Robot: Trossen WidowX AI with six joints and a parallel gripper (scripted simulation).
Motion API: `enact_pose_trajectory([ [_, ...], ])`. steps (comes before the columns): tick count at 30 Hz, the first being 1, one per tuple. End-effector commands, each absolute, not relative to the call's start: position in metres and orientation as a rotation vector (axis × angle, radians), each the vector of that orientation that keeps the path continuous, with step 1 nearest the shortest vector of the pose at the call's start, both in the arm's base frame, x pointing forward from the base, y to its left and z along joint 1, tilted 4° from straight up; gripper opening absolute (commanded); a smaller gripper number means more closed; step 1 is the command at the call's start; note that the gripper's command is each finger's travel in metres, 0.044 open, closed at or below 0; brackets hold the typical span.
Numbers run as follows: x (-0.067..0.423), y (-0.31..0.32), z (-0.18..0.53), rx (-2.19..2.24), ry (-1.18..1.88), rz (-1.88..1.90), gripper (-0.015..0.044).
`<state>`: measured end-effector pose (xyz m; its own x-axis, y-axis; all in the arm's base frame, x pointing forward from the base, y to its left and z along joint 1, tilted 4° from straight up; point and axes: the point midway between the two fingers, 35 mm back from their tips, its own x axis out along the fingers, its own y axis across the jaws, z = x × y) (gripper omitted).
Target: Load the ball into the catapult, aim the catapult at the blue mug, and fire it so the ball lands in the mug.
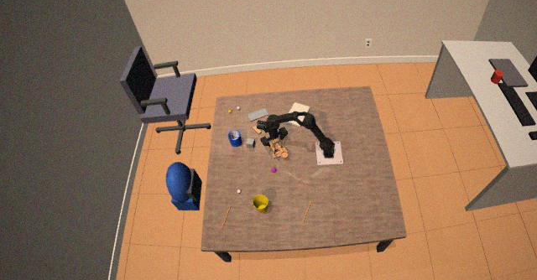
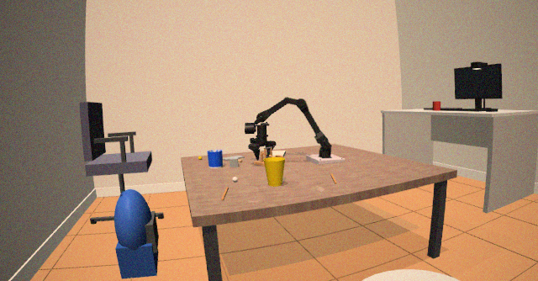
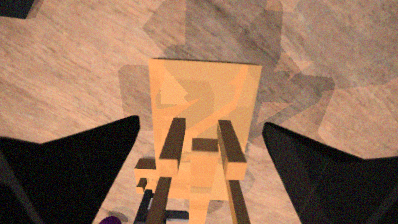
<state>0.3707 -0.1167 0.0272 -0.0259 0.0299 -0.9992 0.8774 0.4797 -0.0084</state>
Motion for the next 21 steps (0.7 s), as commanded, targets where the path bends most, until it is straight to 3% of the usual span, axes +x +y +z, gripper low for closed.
enact_pose_trajectory([
  [1,0.371,-0.117,0.027,0.848,1.443,-0.828,0.0414],
  [11,0.371,-0.117,0.027,0.848,1.443,-0.828,0.0151],
  [17,0.371,-0.117,0.027,0.848,1.443,-0.828,0.0111],
  [21,0.372,-0.118,0.066,0.847,1.444,-0.829,0.0006],
])
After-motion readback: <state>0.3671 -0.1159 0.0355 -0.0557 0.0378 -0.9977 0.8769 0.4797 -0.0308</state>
